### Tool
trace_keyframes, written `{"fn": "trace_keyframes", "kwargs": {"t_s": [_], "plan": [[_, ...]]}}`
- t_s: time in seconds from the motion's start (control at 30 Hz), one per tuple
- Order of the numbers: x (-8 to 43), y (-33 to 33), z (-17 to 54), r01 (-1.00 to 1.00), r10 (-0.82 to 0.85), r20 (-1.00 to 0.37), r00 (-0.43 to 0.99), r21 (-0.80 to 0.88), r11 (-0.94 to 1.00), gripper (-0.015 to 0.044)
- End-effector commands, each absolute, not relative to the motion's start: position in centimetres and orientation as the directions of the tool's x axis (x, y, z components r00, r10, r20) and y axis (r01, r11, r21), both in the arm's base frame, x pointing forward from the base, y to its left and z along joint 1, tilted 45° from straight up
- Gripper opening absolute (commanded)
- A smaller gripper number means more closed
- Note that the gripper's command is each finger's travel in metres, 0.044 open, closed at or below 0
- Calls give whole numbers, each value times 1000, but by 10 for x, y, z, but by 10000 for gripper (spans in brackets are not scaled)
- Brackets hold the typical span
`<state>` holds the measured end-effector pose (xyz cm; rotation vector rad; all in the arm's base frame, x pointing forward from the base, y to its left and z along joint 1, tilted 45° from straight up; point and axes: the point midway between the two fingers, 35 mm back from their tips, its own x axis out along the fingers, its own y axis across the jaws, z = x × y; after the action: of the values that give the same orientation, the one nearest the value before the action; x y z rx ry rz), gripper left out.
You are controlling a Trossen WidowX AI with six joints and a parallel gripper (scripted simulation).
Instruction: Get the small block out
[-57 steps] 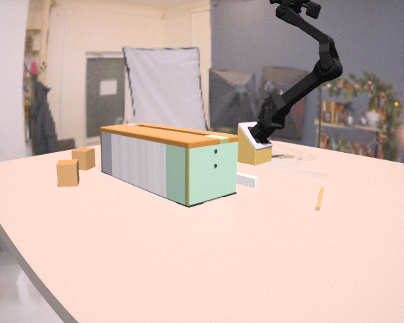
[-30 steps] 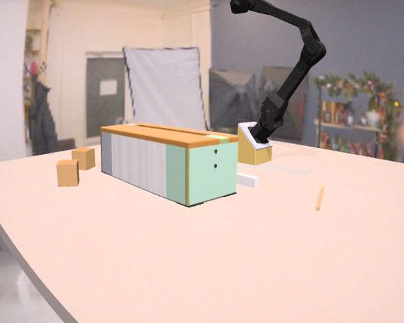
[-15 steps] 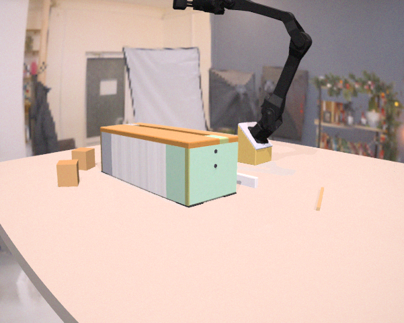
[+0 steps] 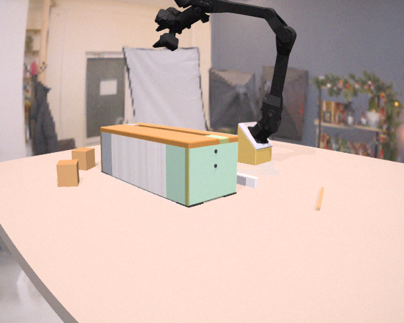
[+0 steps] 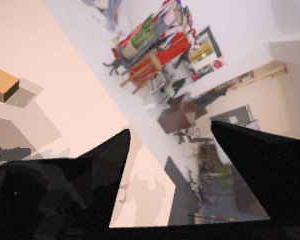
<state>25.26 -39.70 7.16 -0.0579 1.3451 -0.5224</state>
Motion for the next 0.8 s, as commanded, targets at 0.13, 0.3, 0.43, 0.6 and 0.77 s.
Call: {"fn": "trace_keyframes", "kwargs": {"t_s": [0.13,0.3,0.43,0.6,0.77], "plan": [[294,-295,17,-429,82,-988,134,17,903,400],[304,-243,6,-697,305,-947,98,154,701,400],[310,-202,2,-857,474,-879,53,203,474,400],[316,-155,5,-969,652,-758,-7,165,181,400],[321,-113,14,-998,790,-611,-58,37,-45,400]]}}
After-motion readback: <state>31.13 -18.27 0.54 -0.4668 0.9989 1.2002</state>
